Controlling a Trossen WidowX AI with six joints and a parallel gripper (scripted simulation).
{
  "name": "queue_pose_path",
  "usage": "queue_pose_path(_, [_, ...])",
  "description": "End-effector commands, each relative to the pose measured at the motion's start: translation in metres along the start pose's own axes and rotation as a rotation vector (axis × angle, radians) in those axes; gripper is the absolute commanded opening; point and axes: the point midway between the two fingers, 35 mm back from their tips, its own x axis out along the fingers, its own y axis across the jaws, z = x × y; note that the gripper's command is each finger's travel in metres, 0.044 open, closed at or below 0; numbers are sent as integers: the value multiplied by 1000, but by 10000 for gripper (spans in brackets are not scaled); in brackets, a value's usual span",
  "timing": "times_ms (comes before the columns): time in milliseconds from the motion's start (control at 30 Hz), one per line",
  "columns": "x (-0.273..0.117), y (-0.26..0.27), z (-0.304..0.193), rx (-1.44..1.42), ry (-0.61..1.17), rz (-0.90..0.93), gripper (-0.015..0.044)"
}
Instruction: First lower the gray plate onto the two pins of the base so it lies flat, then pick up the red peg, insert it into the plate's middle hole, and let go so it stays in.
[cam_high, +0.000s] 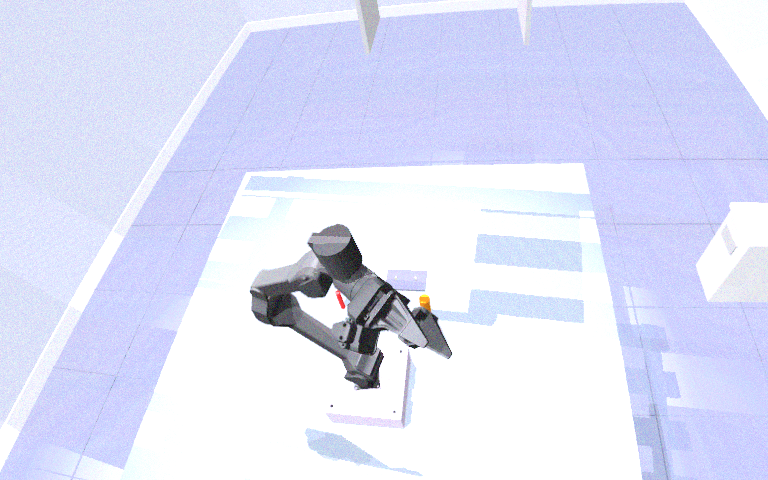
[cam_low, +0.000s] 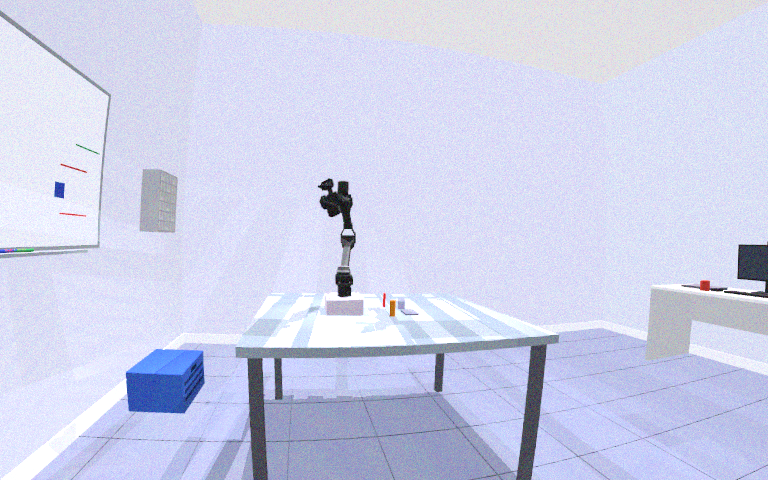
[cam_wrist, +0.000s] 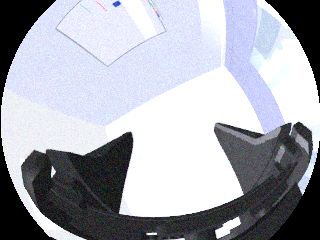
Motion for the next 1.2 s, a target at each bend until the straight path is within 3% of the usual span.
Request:
queue_pose_path(0, [0, 0, 0, 0, 0, 0, 426])
queue_pose_path(300, [17, -76, -73, -402, 312, -219, 440])
queue_pose_path(533, [-10, -159, -146, -875, 698, -341, 440])
queue_pose_path(867, [-113, -259, -219, -1456, 1332, -249, 440])
queue_pose_path(1167, [-249, -326, -235, -1874, 1965, 138, 440])
